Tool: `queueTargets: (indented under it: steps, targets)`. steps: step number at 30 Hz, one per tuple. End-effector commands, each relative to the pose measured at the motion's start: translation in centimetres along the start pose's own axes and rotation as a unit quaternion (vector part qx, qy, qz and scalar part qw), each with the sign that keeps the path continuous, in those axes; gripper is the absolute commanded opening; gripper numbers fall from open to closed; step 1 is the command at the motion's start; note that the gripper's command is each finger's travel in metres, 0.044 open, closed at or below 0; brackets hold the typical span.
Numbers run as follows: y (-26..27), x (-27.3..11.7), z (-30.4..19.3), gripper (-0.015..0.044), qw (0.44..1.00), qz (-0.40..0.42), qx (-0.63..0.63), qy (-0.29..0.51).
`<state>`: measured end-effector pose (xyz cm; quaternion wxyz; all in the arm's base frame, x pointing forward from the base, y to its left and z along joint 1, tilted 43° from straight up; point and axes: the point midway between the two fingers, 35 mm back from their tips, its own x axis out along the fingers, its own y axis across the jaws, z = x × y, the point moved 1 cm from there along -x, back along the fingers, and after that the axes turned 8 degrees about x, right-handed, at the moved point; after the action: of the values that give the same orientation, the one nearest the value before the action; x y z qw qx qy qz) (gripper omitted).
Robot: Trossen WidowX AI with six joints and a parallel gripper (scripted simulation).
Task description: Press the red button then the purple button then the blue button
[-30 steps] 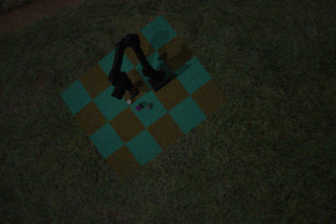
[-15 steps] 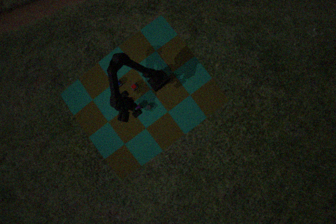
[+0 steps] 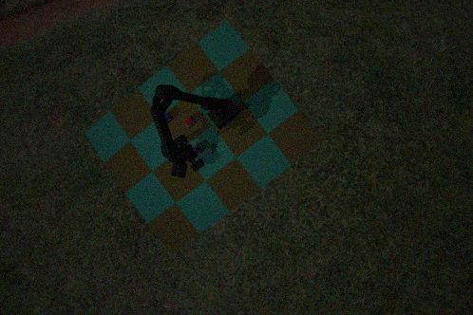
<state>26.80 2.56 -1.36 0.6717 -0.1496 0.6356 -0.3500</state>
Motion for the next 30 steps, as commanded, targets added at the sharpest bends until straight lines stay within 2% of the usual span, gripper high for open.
queueTargets:
  steps: [1,30]
  targets:
    - [-0.1,1.8,-0.4,0.0020,1.000,-0.004,-0.005,0.001]
    - [-0.2,5.1,-0.4,0.0020,1.000,-0.005,-0.005,0.000]
